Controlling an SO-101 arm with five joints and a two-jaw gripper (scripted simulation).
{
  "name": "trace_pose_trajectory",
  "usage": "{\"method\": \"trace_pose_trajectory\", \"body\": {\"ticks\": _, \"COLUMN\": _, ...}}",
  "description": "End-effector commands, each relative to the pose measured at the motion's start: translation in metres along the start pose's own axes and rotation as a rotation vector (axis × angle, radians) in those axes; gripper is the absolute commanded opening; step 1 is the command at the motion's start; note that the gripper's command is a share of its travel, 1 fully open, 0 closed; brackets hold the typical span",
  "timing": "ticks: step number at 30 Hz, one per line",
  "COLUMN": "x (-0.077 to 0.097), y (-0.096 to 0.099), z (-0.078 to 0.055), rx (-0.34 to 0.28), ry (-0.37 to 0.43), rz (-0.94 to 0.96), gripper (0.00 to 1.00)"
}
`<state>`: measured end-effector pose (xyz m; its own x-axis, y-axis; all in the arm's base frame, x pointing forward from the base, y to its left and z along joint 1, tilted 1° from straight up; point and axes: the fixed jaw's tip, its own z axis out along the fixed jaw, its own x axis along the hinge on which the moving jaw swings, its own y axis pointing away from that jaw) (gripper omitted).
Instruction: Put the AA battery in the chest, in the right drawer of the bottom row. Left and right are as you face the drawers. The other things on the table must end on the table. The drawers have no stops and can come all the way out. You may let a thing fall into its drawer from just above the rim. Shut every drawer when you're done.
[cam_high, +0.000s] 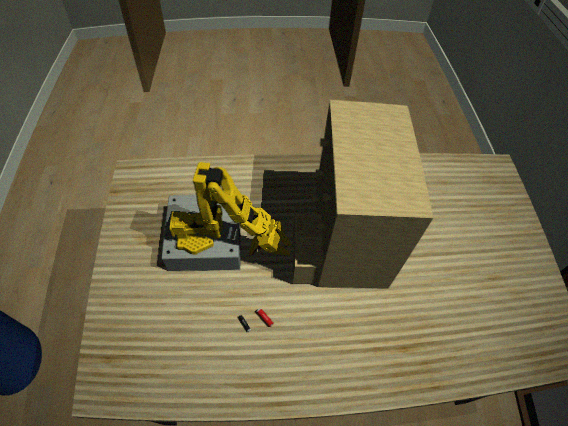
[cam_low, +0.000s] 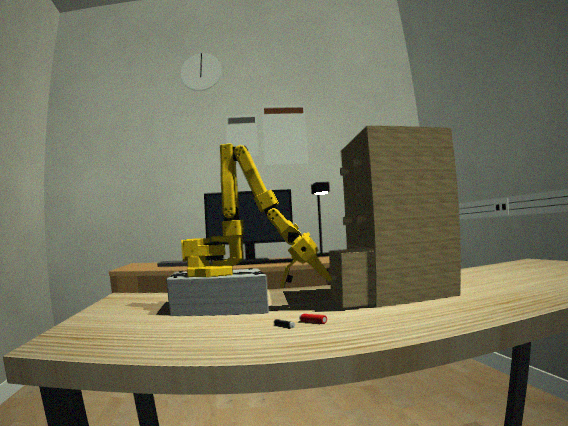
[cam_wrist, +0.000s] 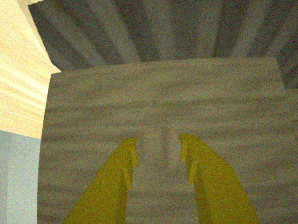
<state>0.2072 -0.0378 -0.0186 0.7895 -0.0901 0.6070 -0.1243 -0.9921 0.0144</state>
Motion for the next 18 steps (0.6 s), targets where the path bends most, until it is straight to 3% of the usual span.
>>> {"method": "trace_pose_trajectory", "body": {"ticks": 1, "x": -0.0011, "y": 0.0014, "z": -0.0019, "rx": -0.003, "ry": 0.004, "rz": 0.025, "gripper": 0.0}}
{"method": "trace_pose_trajectory", "body": {"ticks": 18, "x": -0.0023, "y": 0.0015, "z": -0.0028, "rx": -0.004, "ry": 0.004, "rz": 0.026, "gripper": 0.0}}
